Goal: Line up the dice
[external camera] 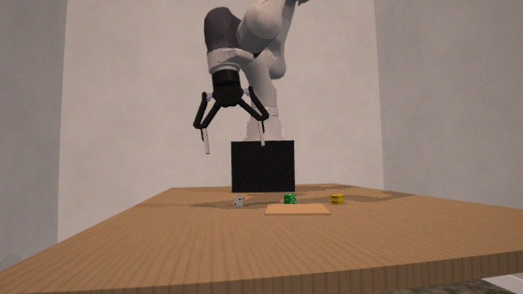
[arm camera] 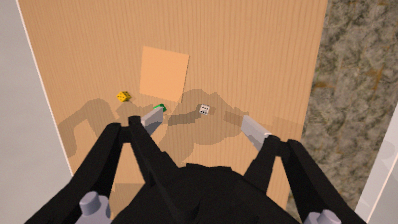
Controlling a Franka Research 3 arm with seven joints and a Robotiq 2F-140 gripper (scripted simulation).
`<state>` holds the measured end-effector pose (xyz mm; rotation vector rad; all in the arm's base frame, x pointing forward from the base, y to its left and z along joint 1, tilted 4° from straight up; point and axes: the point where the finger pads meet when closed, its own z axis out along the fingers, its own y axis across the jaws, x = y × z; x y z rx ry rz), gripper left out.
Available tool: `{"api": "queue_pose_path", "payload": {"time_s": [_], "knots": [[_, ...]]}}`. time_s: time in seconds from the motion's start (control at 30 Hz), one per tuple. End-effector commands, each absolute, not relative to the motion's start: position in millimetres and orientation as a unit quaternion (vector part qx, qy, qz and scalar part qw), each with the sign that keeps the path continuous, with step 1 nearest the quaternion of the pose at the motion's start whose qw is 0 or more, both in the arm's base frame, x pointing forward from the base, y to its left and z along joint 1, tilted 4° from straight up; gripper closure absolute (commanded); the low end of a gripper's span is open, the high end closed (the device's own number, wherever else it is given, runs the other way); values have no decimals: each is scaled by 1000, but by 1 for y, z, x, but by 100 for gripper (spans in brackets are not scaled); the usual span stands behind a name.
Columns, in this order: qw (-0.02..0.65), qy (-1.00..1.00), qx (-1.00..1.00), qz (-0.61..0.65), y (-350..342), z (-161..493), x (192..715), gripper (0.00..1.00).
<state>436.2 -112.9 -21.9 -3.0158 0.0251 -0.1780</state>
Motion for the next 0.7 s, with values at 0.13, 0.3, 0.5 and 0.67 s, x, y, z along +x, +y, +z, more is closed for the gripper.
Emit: {"api": "queue_pose_path", "payload": {"time_s": [0.13, 0.3, 0.5, 0.67], "knots": [[42, -6, -998, -53, -114, -23, 434, 0], [28, -19, -998, -46, -114, -23, 430, 0], [8, -39, -999, -37, -113, -23, 426, 0], [-6, -52, -998, -33, -113, -23, 424, 0]]}}
